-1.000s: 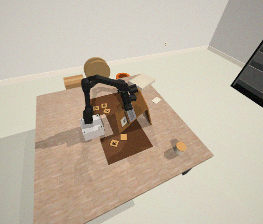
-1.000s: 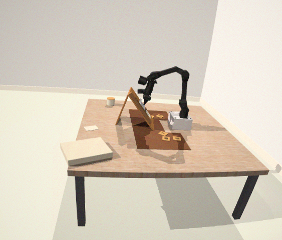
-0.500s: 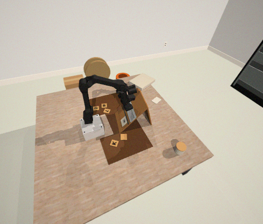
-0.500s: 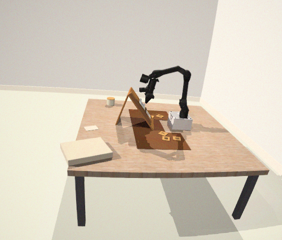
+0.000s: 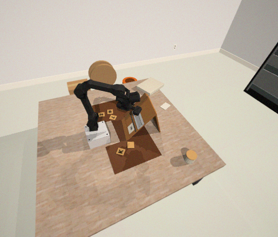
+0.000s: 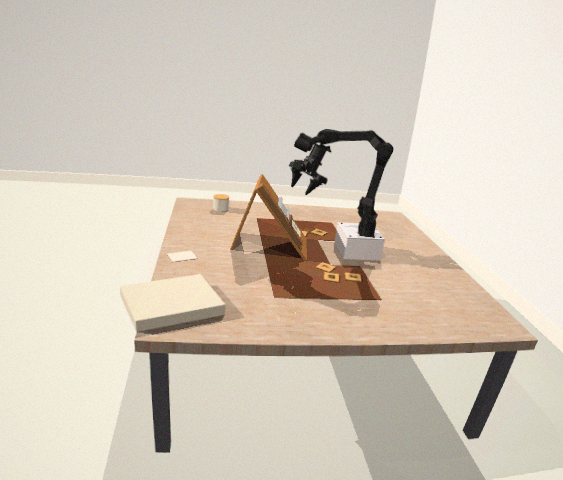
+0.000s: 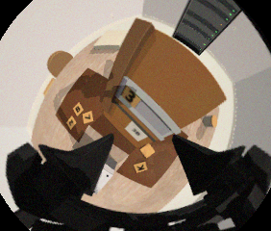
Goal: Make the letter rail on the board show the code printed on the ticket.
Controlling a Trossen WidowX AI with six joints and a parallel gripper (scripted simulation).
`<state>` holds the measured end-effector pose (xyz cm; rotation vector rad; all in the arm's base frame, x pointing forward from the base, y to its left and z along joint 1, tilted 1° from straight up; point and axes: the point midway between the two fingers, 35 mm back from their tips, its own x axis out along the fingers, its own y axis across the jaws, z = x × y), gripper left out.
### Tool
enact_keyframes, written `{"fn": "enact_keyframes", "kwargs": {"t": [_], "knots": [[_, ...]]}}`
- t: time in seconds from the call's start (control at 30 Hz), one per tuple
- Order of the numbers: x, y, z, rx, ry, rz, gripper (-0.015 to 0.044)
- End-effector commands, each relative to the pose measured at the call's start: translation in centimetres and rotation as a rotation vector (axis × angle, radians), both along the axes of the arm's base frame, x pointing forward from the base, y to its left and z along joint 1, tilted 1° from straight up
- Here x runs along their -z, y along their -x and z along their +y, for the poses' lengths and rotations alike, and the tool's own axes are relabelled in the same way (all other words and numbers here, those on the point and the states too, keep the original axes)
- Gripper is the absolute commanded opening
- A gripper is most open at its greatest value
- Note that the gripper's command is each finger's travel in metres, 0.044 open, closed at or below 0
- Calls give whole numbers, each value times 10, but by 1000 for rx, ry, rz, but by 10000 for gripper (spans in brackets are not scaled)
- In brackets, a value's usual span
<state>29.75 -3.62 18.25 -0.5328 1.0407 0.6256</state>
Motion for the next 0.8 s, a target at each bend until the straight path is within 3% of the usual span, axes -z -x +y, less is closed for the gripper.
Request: {"fn": "enact_keyframes", "kwargs": {"t": [0.0,0.2,0.77], "knots": [[-50,42,-20,-537,188,-365,440],[-68,58,-24,-722,322,-512,440],[-68,58,-24,-722,322,-512,440]]}}
